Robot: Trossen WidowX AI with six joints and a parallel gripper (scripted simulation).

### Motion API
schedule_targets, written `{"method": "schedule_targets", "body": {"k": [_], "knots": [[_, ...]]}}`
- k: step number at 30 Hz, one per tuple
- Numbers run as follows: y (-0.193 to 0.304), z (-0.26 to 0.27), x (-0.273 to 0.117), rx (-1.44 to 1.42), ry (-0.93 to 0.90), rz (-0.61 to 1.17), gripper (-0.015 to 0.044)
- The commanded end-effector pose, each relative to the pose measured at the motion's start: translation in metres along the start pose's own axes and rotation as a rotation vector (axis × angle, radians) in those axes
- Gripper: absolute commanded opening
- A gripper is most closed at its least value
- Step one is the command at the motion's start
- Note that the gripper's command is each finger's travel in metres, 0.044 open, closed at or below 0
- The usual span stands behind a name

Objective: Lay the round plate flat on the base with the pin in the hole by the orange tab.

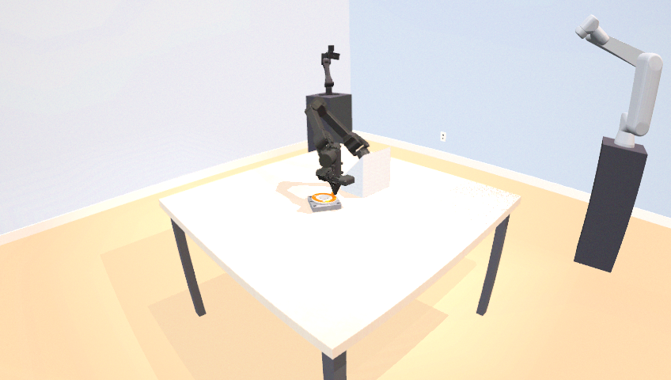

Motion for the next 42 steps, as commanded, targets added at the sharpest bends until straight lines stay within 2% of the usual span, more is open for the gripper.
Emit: {"method": "schedule_targets", "body": {"k": [1, 42], "knots": [[0.003, -0.005, 0.0, -0.003, 0.004, -0.002, 0.0], [0.0, -0.058, 0.0, -0.003, 0.007, -0.002, 0.0]]}}
Point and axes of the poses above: the point midway between the two fingers, 35 mm back from their tips, its own x axis out along the fingers, its own z axis across the jaws, y = z × x, the point moved 5 cm from there along -x, back along the fingers, and after that the axes turned 11 degrees about -x, right-handed, at the moved point
